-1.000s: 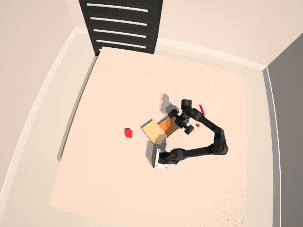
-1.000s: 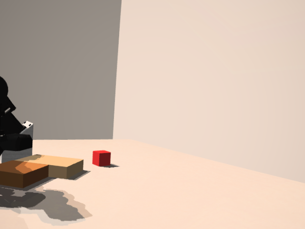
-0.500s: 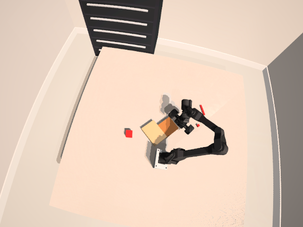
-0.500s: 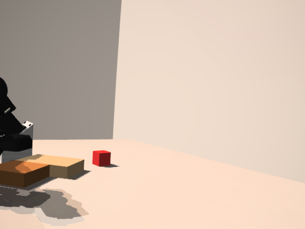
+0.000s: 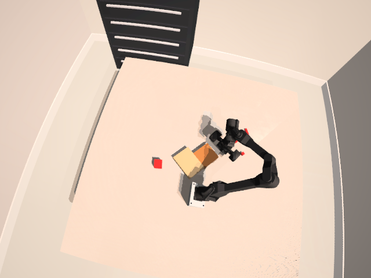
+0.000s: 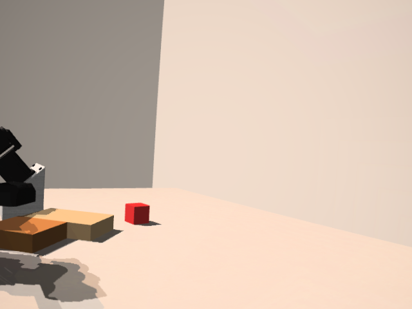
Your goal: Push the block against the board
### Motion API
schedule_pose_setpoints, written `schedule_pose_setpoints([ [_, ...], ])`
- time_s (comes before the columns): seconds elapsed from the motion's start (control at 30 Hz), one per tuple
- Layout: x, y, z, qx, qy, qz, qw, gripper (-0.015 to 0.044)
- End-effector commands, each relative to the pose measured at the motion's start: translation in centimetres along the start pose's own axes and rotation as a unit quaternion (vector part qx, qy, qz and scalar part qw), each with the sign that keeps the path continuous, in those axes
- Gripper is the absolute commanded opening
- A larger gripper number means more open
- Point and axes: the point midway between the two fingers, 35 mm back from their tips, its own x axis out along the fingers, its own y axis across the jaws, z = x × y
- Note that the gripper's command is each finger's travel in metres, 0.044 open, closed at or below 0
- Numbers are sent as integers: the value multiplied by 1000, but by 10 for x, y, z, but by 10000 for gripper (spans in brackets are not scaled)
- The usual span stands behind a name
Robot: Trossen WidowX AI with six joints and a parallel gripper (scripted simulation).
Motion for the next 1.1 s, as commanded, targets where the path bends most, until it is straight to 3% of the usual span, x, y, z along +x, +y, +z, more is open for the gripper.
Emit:
schedule_pose_setpoints([
  [0.0,3,1,4,-5,4,-2,1000,0],
  [0.2,3,1,14,-5,4,-3,1000,0],
  [0.4,-50,0,12,-5,5,-2,1000,0],
  [0.53,-52,0,12,-5,4,-2,1000,0],
  [1.07,-55,-6,-25,-259,3,3,966,0],
])
